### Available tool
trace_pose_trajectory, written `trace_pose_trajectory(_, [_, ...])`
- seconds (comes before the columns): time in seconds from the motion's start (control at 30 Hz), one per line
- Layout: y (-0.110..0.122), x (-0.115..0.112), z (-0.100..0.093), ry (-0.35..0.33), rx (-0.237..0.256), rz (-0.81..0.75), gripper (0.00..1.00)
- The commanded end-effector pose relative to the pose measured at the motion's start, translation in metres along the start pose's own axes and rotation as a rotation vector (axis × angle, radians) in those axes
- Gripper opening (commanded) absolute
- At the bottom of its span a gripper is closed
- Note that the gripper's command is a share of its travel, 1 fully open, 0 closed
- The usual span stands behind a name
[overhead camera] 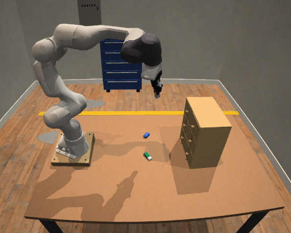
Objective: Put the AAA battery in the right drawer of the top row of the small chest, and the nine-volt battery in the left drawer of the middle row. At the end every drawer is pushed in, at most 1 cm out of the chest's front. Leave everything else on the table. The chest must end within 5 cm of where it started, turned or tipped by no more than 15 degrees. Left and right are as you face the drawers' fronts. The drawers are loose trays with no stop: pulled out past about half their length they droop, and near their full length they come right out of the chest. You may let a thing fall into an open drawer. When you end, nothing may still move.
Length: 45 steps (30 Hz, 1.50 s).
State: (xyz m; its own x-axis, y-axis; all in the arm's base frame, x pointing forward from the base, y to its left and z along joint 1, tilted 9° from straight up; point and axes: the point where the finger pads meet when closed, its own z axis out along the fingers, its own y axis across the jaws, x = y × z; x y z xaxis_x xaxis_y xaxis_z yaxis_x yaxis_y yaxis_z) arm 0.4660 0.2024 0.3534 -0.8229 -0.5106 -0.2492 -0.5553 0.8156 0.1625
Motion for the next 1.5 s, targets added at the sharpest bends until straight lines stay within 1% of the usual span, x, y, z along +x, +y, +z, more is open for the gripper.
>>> trace_pose_trajectory(0.0, [-0.006, 0.017, -0.001, 0.062, 0.029, 0.095, 0.0])
trace_pose_trajectory(0.03, [-0.006, 0.017, -0.001, 0.062, 0.029, 0.095, 0.0])
trace_pose_trajectory(0.07, [-0.021, 0.029, -0.006, 0.107, 0.083, 0.135, 0.0])
trace_pose_trajectory(0.2, [-0.021, 0.029, -0.006, 0.107, 0.083, 0.135, 0.0])
trace_pose_trajectory(0.23, [-0.034, 0.04, -0.011, 0.142, 0.133, 0.172, 0.0])
trace_pose_trajectory(0.3, [-0.034, 0.04, -0.011, 0.142, 0.133, 0.172, 0.0])
trace_pose_trajectory(0.33, [-0.047, 0.049, -0.017, 0.17, 0.179, 0.205, 0.0])
trace_pose_trajectory(0.43, [-0.047, 0.049, -0.017, 0.17, 0.179, 0.205, 0.0])
trace_pose_trajectory(0.47, [-0.058, 0.056, -0.022, 0.192, 0.221, 0.235, 0.0])
trace_pose_trajectory(0.53, [-0.058, 0.056, -0.022, 0.192, 0.221, 0.235, 0.0])
trace_pose_trajectory(0.57, [-0.067, 0.062, -0.027, 0.209, 0.257, 0.261, 0.0])
trace_pose_trajectory(0.63, [-0.067, 0.062, -0.027, 0.209, 0.257, 0.261, 0.0])
trace_pose_trajectory(0.67, [-0.075, 0.067, -0.031, 0.223, 0.287, 0.282, 0.0])
trace_pose_trajectory(0.77, [-0.075, 0.067, -0.031, 0.223, 0.287, 0.282, 0.0])
trace_pose_trajectory(0.83, [-0.086, 0.074, -0.038, 0.24, 0.332, 0.314, 0.0])
trace_pose_trajectory(0.9, [-0.093, 0.077, -0.042, 0.248, 0.358, 0.332, 0.0])
trace_pose_trajectory(1.0, [-0.096, 0.079, -0.044, 0.252, 0.369, 0.34, 0.0])
trace_pose_trajectory(1.47, [-0.096, 0.079, -0.044, 0.252, 0.37, 0.34, 0.0])
